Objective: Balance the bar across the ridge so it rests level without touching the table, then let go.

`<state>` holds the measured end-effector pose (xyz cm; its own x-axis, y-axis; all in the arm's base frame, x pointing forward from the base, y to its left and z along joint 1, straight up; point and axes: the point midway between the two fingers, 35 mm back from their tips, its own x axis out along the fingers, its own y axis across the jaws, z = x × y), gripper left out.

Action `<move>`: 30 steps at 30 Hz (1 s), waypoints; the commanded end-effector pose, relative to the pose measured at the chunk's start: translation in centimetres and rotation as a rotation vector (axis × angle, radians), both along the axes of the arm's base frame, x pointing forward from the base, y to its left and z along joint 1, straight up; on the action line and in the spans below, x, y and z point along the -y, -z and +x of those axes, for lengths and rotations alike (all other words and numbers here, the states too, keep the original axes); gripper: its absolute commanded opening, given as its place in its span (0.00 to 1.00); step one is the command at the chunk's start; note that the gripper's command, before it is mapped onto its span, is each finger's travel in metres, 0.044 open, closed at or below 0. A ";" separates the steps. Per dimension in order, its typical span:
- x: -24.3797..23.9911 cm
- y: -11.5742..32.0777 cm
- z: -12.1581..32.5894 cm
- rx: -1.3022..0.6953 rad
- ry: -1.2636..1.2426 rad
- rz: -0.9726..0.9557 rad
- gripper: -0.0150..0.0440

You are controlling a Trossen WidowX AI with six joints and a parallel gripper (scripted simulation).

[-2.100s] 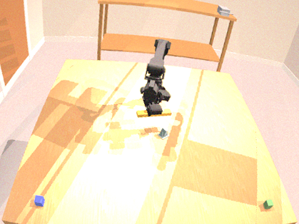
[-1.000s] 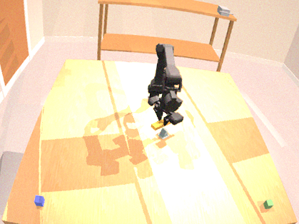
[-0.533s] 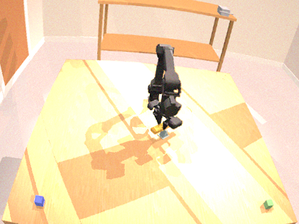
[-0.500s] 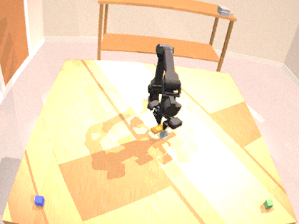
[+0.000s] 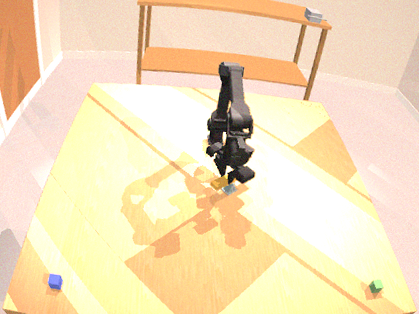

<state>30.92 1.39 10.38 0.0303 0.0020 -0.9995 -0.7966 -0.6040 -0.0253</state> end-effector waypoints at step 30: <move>0.0 0.3 0.0 0.001 -0.002 -0.001 0.25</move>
